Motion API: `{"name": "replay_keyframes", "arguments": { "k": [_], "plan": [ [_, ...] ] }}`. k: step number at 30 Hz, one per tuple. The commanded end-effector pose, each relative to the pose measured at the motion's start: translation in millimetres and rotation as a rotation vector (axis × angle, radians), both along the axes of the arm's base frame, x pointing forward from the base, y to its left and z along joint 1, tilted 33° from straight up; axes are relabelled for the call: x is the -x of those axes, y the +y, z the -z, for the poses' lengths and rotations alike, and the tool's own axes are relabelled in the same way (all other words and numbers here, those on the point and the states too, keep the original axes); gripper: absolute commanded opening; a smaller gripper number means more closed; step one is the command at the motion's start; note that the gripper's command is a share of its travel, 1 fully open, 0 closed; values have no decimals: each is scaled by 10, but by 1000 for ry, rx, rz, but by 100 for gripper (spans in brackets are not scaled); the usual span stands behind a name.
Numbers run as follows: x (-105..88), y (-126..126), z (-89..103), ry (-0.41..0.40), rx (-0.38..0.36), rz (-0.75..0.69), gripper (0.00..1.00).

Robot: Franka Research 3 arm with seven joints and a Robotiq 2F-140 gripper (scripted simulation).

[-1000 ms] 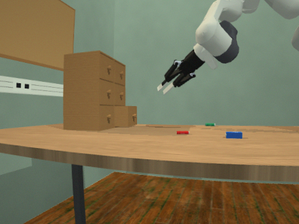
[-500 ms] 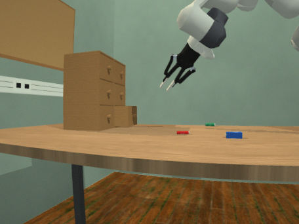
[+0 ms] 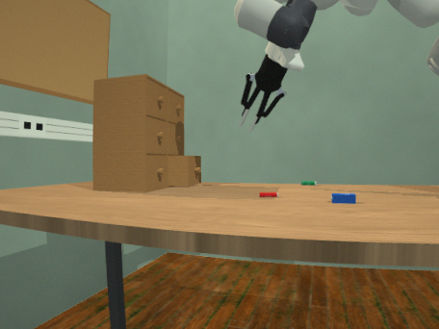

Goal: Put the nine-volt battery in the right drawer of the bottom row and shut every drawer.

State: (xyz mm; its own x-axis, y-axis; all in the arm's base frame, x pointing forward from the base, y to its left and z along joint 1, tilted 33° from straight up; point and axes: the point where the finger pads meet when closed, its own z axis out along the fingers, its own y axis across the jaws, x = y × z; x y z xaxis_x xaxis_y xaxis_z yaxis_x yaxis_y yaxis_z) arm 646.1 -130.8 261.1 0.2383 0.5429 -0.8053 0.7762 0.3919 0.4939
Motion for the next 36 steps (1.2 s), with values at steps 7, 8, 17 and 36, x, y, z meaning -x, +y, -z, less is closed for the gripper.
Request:
{"name": "replay_keyframes", "arguments": {
  "k": [7,8,17,36],
  "plan": [
    [156,-23,-36,-73,-146,193,28],
    [165,-22,-44,-83,-160,210,28],
    [224,-3,-90,-147,-261,325,28],
    [359,47,-190,-294,-494,586,28]
  ]
}}
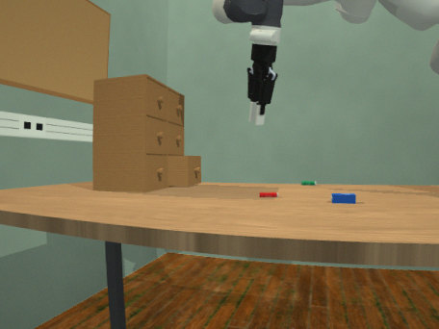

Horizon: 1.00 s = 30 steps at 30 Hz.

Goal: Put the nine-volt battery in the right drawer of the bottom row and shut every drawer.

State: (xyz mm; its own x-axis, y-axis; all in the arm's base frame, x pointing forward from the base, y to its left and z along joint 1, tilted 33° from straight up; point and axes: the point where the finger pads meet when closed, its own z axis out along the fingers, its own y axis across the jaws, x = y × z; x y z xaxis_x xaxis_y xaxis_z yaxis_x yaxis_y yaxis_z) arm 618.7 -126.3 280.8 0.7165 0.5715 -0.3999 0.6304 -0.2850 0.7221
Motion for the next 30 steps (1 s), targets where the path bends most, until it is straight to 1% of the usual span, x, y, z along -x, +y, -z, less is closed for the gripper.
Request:
{"name": "replay_keyframes", "arguments": {
  "k": [1,6,8,23,25,30],
  "plan": [
    [92,4,2,-23,-54,78,28],
    [129,16,-25,-64,-117,151,28],
    [129,16,-25,-64,-117,151,28],
    [231,52,-99,-177,-292,351,28],
    [231,52,-99,-177,-292,351,28],
    [261,64,-121,-211,-345,412,28]
  ]
}}
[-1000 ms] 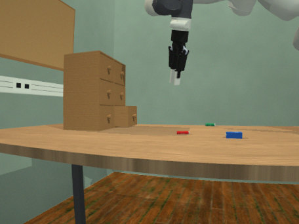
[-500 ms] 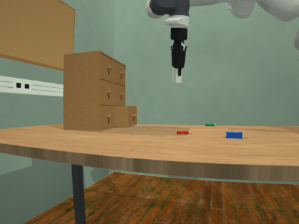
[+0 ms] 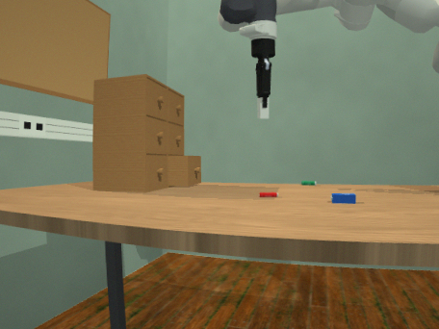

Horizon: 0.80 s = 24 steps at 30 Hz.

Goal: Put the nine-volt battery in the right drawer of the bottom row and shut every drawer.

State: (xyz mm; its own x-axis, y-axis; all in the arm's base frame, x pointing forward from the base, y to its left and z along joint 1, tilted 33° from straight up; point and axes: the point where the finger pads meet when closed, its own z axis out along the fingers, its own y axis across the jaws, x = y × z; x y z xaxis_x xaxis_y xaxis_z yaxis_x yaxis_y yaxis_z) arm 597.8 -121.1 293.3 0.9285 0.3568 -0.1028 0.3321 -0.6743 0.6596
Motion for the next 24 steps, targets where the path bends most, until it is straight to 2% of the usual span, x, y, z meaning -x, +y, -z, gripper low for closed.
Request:
{"name": "replay_keyframes", "arguments": {
  "k": [1,10,24],
  "plan": [
    [58,14,-1,-35,-49,75,28],
    [102,31,-34,-85,-126,165,28],
    [131,44,-58,-120,-181,228,28]
  ]
}}
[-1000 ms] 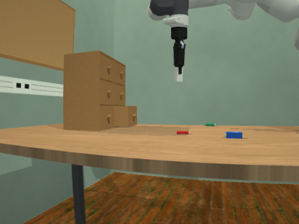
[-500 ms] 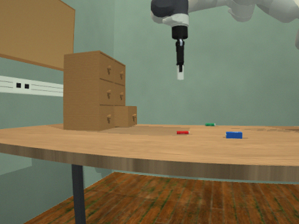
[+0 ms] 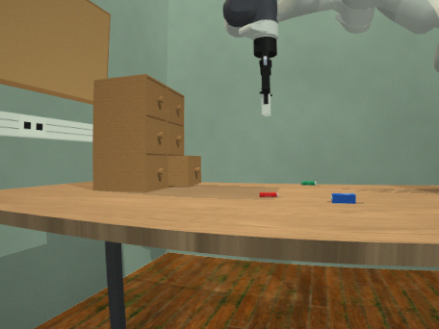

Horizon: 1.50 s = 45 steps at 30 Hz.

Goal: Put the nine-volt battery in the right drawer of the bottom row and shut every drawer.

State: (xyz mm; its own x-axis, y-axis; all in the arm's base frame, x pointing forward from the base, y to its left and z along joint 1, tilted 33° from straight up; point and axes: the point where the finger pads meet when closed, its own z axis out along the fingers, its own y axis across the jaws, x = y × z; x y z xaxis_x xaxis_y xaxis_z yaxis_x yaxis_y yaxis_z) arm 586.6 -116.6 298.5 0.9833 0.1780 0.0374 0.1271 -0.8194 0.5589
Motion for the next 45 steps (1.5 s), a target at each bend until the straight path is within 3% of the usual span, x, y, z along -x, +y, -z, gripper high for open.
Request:
{"name": "replay_keyframes", "arguments": {
  "k": [1,28,30,33,34,37,39,44,45],
  "plan": [
    [20,0,-6,-20,-19,40,28],
    [16,31,18,-20,-23,37,28],
    [13,111,127,-22,-23,39,28],
    [41,417,545,-31,-21,46,28],
    [41,417,545,-31,-21,46,28],
    [103,644,864,-38,-21,50,28],
    [103,644,864,-38,-21,50,28],
    [339,1065,1498,-49,-24,58,28],
    [339,1065,1498,-49,-24,58,28]
  ]
}}
